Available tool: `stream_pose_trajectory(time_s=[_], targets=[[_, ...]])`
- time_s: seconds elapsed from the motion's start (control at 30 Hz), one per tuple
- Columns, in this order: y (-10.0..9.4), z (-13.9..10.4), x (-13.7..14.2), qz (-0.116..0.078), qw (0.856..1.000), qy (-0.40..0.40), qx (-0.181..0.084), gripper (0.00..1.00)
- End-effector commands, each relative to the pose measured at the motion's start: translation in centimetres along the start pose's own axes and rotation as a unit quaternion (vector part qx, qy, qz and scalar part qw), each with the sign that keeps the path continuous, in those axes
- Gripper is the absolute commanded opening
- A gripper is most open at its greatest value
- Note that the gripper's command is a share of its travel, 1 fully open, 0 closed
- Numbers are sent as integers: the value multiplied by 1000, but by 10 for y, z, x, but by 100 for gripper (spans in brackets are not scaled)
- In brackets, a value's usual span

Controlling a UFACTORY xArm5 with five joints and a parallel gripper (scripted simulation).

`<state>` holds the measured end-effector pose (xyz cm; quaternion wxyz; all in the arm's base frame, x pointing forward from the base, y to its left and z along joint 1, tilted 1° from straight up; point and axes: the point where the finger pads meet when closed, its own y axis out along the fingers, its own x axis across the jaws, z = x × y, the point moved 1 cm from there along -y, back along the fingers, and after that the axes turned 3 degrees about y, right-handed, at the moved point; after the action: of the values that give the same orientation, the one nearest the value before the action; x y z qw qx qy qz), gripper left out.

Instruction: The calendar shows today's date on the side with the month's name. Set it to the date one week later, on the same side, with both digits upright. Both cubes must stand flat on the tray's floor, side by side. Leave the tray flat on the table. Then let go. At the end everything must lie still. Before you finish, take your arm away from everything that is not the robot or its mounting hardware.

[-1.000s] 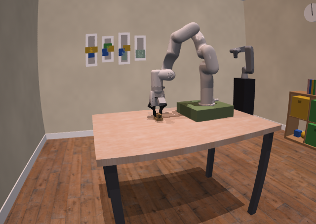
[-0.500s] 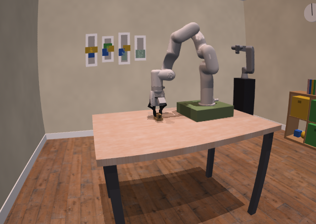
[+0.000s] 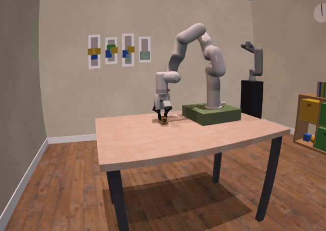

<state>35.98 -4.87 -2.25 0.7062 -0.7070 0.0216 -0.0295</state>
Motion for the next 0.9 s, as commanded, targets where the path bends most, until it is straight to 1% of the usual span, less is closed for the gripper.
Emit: stream_pose_trajectory(time_s=[0.0, 0.23, 0.3, 0.4, 0.6, 0.67, 0.73, 0.8, 0.87], targets=[[-1, 0, 1, -1, 1000, 0, 0, 27], [-4, 0, 1, -1, 1000, 0, 0, 27], [-10, 0, 1, -2, 1000, 0, 0, 27], [-27, 0, 1, -2, 1000, 0, 0, 27], [-72, 0, 1, -2, 1000, 0, 0, 27], [-84, 0, 1, -2, 1000, 0, 0, 27], [-93, 0, 1, -2, 1000, 0, 0, 27], [-93, 0, 1, -2, 1000, 0, 0, 27], [-98, 0, 1, -2, 1000, 0, 0, 27]])
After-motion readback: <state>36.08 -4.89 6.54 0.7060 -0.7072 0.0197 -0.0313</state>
